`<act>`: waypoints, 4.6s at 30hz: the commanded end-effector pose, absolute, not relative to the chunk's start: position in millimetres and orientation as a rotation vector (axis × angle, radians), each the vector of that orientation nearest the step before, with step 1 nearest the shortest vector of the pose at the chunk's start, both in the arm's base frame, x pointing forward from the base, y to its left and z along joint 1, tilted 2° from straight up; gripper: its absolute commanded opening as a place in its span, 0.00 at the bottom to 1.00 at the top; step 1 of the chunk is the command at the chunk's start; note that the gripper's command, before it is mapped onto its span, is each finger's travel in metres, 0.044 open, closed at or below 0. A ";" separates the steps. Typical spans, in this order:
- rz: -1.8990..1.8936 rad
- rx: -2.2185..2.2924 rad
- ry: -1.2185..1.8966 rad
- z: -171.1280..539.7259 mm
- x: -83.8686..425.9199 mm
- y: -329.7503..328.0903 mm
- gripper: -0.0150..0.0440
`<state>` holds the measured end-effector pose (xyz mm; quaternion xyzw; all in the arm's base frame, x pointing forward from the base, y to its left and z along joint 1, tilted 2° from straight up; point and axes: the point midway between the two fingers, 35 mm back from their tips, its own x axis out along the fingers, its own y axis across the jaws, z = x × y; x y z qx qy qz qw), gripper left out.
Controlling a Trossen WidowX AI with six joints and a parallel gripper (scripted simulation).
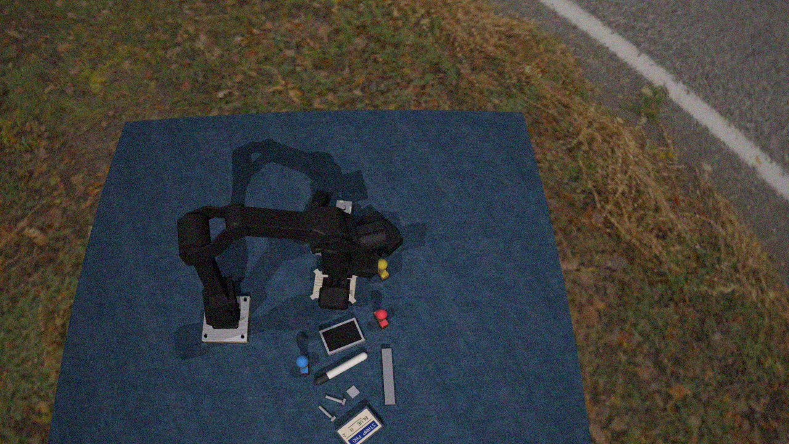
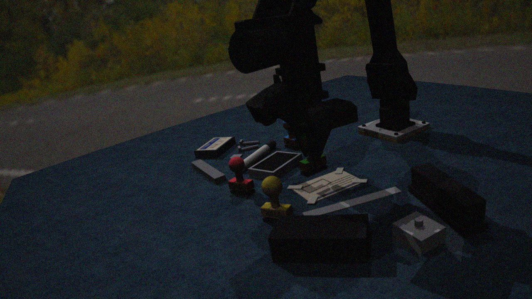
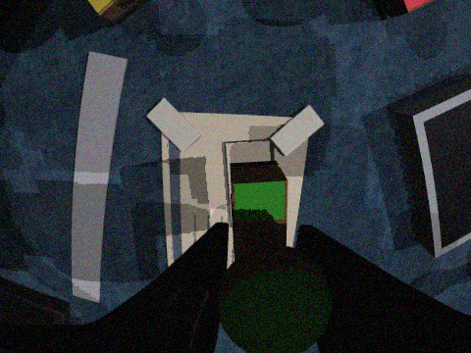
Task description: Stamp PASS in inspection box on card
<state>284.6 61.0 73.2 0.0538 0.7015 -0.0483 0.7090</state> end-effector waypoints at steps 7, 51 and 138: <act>-0.110 0.121 1.552 91.1 285.7 60.3 0.25; -0.117 0.108 1.546 117.4 340.0 -83.7 0.25; -0.121 0.101 1.547 165.1 339.3 -161.7 0.69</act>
